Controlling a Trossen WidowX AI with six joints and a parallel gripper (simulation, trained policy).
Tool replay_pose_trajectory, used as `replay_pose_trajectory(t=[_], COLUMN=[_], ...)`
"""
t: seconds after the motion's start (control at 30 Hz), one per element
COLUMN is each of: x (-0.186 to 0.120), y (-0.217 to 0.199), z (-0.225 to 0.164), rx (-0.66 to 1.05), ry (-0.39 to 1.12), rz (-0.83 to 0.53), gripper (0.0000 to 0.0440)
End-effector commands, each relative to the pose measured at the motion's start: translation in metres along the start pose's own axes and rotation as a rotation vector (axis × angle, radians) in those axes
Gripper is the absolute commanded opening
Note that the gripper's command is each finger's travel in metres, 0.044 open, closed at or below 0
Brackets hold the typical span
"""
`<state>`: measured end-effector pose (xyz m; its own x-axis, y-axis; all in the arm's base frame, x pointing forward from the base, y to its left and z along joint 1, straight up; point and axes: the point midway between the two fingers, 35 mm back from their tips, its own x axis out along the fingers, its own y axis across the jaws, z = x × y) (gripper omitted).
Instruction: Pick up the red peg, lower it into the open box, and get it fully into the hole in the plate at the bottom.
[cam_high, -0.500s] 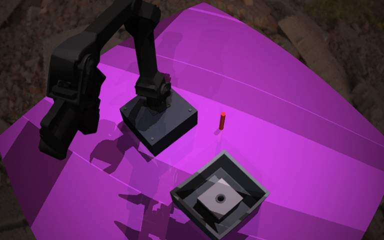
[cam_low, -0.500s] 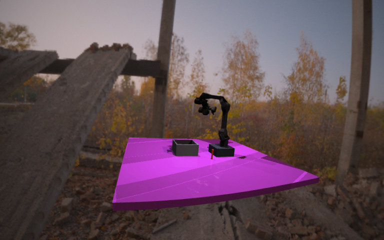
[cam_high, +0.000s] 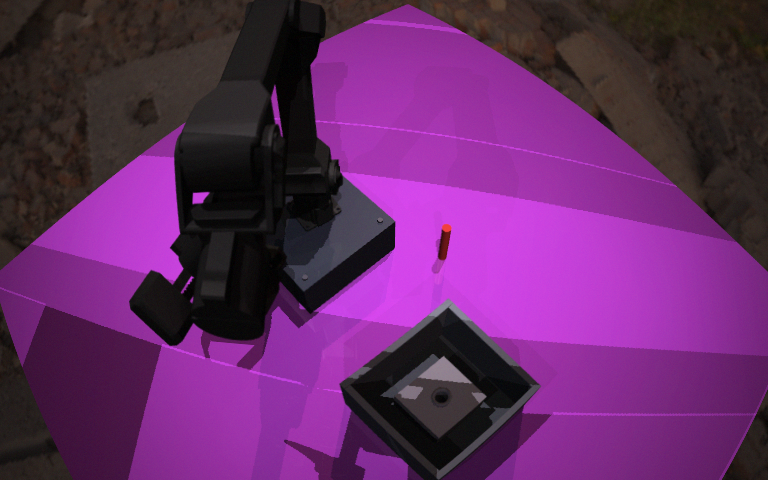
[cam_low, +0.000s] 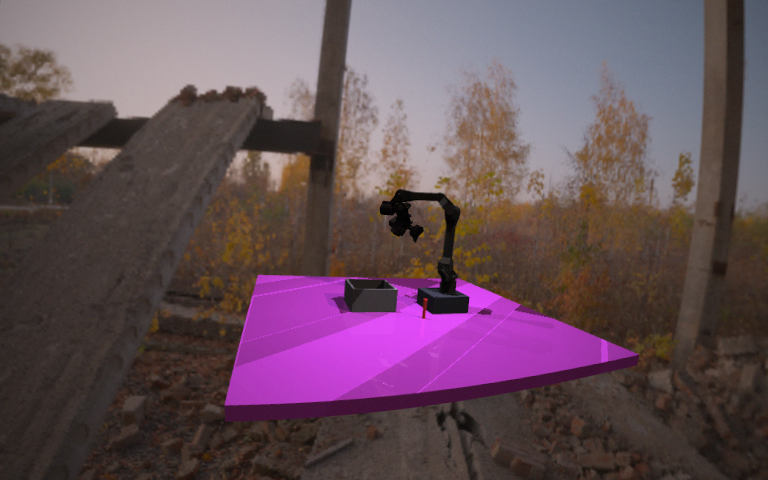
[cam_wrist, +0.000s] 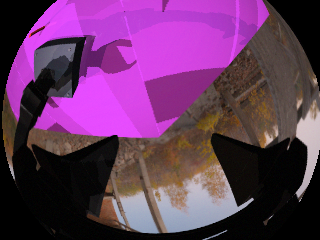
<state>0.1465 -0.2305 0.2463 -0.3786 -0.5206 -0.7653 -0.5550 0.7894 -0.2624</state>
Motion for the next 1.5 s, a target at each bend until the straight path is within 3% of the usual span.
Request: replay_pose_trajectory(t=[0.0, 0.63, 1.07, 1.47], x=[-0.009, -0.057, -0.073, -0.067], y=[0.013, 0.110, 0.196, 0.271], z=[0.024, 0.133, 0.168, 0.188], rx=[0.127, 0.726, 0.991, 1.134], ry=[-0.041, -0.257, -0.266, -0.208], rz=[-0.012, 0.080, 0.215, 0.293], gripper=[0.0440, 0.0440, 0.0440, 0.0440])
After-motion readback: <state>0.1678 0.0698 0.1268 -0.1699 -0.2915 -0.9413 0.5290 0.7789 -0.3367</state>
